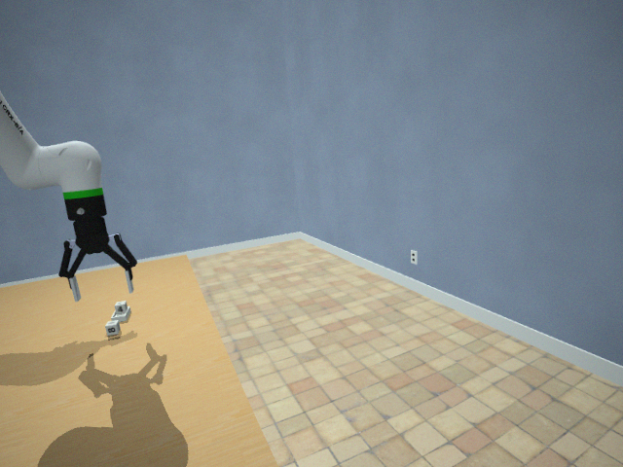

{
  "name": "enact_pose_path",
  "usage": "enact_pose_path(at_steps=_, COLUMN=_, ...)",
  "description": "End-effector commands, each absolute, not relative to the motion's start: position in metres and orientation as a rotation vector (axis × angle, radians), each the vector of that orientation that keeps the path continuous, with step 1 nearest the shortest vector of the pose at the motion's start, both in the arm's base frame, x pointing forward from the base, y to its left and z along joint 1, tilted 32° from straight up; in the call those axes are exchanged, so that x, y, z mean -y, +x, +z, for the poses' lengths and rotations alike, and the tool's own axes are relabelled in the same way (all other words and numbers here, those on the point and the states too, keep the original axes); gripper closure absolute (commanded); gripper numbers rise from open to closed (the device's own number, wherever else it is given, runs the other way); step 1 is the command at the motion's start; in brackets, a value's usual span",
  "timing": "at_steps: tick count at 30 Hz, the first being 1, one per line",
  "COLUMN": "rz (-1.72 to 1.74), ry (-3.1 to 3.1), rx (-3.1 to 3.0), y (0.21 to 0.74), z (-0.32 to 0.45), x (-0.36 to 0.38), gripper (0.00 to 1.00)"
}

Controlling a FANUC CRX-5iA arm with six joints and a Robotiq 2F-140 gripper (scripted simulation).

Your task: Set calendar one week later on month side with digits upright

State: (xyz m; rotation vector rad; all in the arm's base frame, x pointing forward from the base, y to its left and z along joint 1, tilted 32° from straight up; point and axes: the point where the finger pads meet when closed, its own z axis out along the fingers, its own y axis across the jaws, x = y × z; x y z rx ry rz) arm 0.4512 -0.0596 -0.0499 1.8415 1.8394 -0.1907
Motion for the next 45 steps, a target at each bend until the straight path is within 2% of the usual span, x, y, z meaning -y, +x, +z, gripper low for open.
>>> enact_pose_path(at_steps=1, rz=-0.187, ry=1.839, rx=-1.834, y=0.4513, z=-0.0499, x=0.0595, gripper=0.72)
enact_pose_path(at_steps=45, rz=-0.186, ry=1.838, rx=-1.833, y=0.4524, z=-0.0534, x=0.0614, gripper=0.72)
